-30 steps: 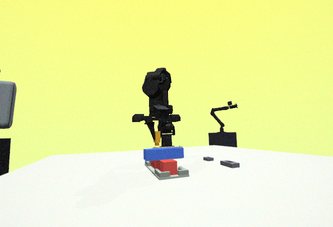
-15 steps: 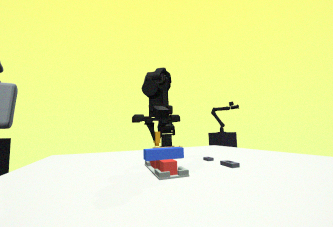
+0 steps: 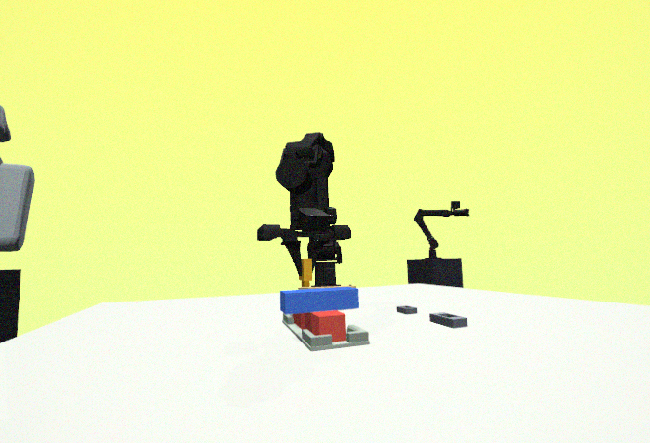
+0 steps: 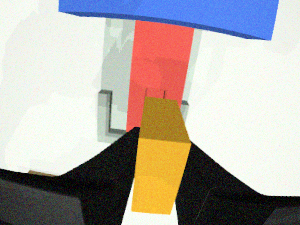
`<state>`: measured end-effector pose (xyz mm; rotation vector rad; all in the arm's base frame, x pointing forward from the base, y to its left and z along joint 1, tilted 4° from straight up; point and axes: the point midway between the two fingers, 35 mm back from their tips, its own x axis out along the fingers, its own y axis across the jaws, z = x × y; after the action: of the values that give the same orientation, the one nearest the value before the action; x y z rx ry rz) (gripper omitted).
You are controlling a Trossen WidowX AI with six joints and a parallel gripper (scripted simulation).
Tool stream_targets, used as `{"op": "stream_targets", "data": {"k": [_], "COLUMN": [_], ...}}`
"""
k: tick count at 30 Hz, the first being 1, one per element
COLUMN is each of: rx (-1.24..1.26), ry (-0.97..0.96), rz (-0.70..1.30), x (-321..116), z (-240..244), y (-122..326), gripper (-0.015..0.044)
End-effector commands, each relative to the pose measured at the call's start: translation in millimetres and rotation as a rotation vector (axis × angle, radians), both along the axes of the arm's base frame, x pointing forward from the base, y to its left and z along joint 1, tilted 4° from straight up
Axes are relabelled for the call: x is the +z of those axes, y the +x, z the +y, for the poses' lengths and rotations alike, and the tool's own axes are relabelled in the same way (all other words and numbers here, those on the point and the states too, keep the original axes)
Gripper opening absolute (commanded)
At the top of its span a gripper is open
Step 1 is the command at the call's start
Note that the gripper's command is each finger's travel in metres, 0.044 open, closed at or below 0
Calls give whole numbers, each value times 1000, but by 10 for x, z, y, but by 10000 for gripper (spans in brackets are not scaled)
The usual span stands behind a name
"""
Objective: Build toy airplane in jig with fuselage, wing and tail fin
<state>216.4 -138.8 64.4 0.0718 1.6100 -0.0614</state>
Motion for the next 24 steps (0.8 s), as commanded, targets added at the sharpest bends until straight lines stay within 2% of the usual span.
{"op": "stream_targets", "data": {"k": [1,24], "rx": [4,4], "ry": [2,2], "rz": [13,13], "x": [-79,-390], "z": [0,6], "y": [-20,-43], "gripper": [66,66]}}
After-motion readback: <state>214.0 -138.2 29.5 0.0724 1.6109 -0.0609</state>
